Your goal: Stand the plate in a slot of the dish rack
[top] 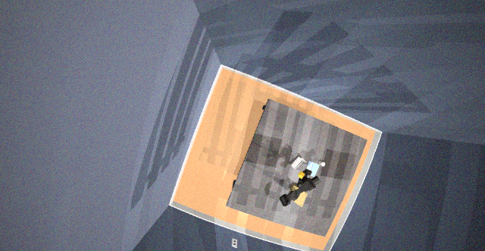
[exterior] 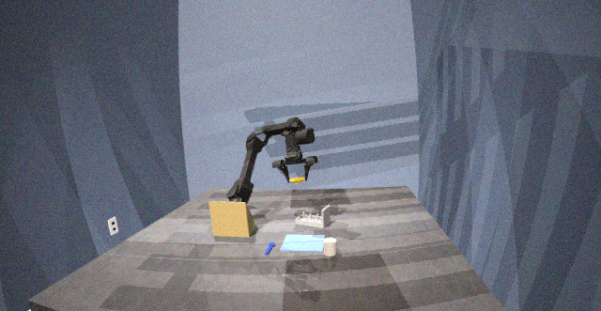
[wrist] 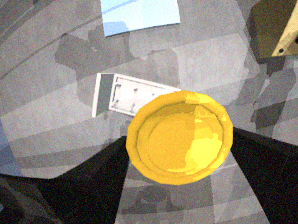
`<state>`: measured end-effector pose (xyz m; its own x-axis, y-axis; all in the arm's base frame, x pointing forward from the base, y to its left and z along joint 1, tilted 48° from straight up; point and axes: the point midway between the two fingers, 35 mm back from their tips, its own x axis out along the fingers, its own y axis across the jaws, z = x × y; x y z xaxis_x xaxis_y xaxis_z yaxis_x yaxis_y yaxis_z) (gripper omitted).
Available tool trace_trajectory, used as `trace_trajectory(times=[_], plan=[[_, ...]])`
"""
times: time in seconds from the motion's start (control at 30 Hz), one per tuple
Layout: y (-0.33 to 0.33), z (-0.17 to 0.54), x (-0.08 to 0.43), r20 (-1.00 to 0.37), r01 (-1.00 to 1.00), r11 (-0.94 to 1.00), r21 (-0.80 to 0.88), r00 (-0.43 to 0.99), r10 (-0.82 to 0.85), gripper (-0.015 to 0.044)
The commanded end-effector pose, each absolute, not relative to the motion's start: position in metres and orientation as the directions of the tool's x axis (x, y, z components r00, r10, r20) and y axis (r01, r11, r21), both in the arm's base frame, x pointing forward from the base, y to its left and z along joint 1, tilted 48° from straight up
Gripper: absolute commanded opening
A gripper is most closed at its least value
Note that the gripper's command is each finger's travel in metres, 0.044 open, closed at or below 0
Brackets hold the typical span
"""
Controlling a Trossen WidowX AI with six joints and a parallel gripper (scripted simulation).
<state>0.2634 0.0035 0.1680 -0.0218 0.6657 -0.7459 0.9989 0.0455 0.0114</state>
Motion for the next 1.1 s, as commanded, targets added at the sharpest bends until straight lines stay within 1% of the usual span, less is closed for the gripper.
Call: trace_trajectory(times=[0.0,0.2,0.43,0.77,1.07], plan=[[0.014,0.175,0.251,-0.745,0.996,-0.055,-0.07,-0.016,0.667,0.0],[0.027,0.183,0.233,-0.745,0.965,-0.193,-0.18,-0.006,0.667,0.0],[0.028,0.182,0.233,-0.748,0.964,-0.194,-0.182,-0.007,0.664,0.0],[0.037,0.15,0.226,-0.867,0.996,-0.045,-0.081,-0.048,0.496,0.0],[0.043,0.123,0.224,-0.946,0.995,0.101,0.014,-0.02,0.323,0.0]])
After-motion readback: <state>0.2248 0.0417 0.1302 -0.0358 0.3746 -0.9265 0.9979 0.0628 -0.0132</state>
